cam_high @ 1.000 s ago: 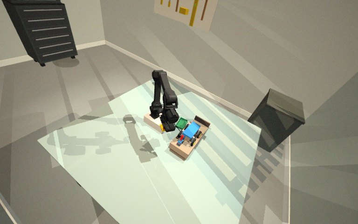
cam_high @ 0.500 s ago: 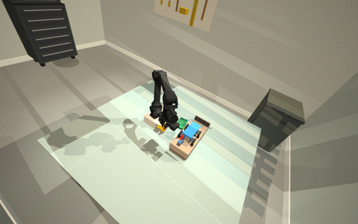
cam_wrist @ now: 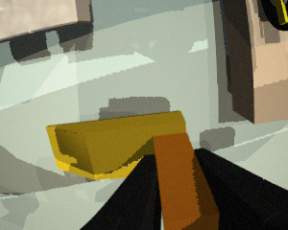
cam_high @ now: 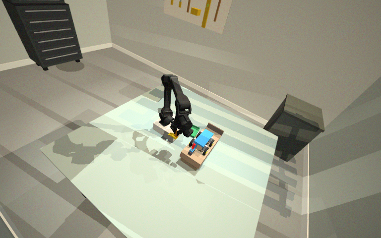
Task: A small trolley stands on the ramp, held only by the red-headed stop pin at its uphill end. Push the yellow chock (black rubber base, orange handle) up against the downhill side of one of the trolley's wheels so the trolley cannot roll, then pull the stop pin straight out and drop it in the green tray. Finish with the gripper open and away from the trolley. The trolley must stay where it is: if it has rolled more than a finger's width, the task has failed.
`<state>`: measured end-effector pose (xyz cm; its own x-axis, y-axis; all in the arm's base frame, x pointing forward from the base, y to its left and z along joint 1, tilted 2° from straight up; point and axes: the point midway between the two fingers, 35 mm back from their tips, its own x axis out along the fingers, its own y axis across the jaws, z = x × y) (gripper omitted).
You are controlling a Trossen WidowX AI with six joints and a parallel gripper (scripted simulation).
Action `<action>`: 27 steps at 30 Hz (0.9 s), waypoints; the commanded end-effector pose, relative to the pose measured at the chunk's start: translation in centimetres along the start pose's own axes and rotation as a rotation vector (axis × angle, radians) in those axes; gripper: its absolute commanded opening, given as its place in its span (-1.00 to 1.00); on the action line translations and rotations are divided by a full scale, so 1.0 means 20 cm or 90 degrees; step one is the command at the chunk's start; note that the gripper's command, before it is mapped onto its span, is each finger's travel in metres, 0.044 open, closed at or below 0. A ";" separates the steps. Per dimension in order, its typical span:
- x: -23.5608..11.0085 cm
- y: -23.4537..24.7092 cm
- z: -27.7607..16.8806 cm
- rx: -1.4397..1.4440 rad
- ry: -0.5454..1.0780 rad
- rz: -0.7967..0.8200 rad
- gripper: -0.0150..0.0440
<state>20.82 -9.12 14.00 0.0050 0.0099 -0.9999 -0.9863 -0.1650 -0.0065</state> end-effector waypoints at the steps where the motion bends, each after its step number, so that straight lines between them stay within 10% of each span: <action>1: 0.01 -0.01 0.07 0.000 -0.005 0.001 -0.49; 27: 0.03 -0.14 0.54 0.000 -0.011 -0.001 -0.49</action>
<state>21.70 0.83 13.69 0.0042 0.0210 -0.9998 -0.9858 -0.1680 -0.0077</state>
